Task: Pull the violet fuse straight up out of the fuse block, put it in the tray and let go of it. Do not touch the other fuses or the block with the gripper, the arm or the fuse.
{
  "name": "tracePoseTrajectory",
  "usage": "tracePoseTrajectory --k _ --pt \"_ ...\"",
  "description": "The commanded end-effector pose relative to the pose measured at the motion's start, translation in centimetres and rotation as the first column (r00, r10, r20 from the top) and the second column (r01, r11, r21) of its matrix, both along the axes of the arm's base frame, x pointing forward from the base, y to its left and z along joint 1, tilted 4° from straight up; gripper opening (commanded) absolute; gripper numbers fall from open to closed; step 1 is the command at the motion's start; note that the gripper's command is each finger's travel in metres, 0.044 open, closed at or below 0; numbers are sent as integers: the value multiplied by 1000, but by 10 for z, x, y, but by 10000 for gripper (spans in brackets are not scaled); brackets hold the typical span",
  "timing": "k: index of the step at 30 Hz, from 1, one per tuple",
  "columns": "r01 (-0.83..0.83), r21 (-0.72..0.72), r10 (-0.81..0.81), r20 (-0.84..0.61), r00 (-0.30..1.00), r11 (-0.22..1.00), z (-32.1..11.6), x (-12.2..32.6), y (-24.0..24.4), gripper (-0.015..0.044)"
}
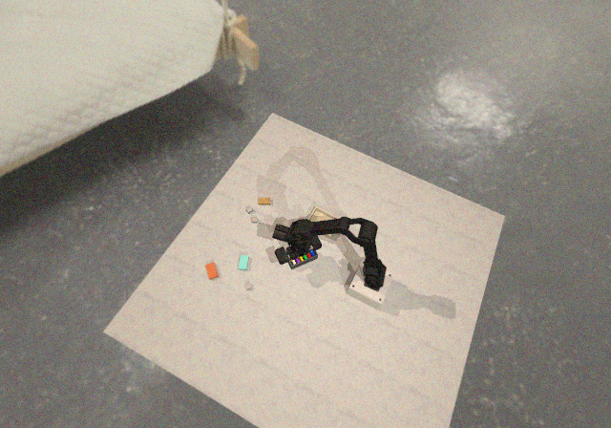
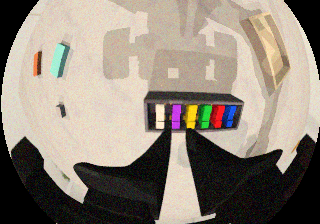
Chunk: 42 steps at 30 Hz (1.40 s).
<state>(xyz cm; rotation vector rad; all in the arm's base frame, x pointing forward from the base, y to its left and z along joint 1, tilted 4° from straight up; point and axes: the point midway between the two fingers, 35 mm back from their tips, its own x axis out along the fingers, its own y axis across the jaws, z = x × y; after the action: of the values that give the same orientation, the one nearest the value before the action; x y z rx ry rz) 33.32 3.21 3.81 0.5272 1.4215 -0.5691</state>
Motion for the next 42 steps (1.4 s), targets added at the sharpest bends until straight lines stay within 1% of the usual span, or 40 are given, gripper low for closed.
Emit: tracePoseTrajectory --k 1,25,42 --pt "2 -7 -2 2 1000 1000 -3 1 -1 66" --pt "2 -7 -2 2 1000 1000 -27 0 -2 66" --pt "2 -7 -2 2 1000 1000 -30 0 -2 66"
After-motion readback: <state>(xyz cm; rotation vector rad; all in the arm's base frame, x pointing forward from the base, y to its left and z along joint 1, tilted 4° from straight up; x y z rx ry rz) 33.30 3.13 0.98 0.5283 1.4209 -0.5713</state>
